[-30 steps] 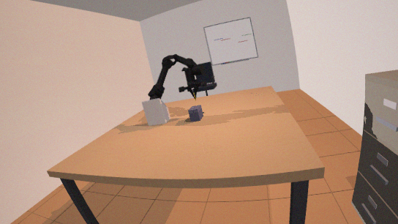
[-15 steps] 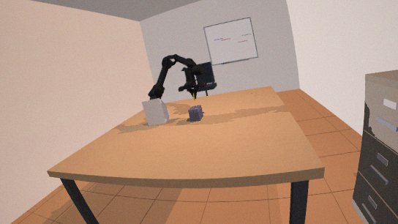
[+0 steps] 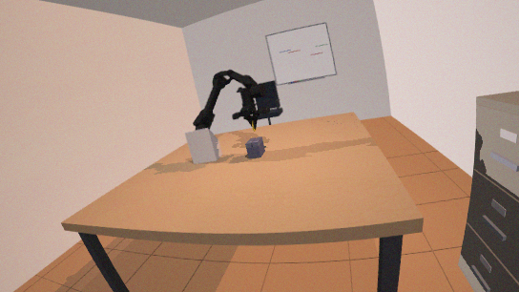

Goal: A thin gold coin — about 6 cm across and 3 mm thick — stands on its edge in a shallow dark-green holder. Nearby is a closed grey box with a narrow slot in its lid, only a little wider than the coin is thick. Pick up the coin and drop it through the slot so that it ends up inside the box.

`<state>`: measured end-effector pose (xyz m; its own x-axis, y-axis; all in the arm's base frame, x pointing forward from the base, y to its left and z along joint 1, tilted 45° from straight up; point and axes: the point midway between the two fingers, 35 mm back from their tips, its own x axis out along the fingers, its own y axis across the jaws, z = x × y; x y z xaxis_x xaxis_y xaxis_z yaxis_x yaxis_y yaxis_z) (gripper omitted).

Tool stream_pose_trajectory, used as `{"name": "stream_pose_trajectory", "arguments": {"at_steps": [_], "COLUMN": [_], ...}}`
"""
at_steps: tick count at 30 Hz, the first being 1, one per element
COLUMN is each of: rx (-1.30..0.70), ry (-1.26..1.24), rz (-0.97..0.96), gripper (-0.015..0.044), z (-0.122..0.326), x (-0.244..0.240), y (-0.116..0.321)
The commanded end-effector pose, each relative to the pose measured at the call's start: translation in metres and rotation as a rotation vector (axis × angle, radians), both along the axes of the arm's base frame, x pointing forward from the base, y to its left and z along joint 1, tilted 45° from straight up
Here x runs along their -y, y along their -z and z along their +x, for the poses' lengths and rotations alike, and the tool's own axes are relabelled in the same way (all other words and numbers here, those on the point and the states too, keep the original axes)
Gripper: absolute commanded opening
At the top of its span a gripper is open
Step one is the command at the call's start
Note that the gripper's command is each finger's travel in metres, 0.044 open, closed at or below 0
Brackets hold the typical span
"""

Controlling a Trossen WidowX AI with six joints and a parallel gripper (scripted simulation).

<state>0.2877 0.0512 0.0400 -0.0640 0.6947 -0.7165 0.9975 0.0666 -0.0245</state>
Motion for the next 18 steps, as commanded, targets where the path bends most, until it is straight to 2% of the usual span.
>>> {"name": "stream_pose_trajectory", "arguments": {"at_steps": [1, 18], "rx": [0.001, 0.000], "ry": [0.002, 0.000], "rz": [-0.004, -0.006], "gripper": [0.0000, 0.0000], "z": [0.005, 0.014], "x": [0.009, 0.040], "y": [0.009, 0.039]}}
